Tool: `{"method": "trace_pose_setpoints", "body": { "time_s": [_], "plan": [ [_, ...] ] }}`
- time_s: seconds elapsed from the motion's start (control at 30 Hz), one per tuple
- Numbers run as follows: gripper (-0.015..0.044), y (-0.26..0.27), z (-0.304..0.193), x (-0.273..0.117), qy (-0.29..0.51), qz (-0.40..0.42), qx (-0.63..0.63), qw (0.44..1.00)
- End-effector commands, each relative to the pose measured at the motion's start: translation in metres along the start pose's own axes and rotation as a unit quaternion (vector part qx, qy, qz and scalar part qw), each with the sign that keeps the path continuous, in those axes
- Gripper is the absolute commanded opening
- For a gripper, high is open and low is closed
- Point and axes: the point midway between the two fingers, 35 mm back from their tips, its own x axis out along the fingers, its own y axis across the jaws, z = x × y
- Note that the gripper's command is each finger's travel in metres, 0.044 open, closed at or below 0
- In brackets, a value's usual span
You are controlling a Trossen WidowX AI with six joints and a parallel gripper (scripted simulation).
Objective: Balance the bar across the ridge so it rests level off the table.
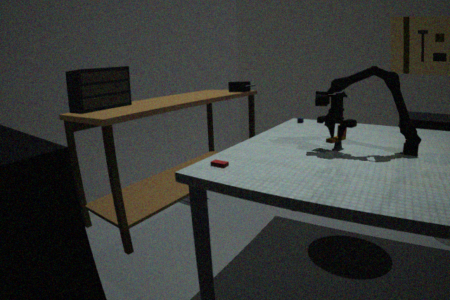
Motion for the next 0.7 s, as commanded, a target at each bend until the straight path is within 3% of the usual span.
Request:
{"method": "trace_pose_setpoints", "body": {
  "time_s": [0.0,0.67],
  "plan": [
    [0.0000,-0.0001,0.0002,0.0006,-0.001,0.000,0.000,1.000],
    [0.0000,-0.0001,0.0001,0.0023,-0.001,0.000,0.000,1.000]
  ]
}}
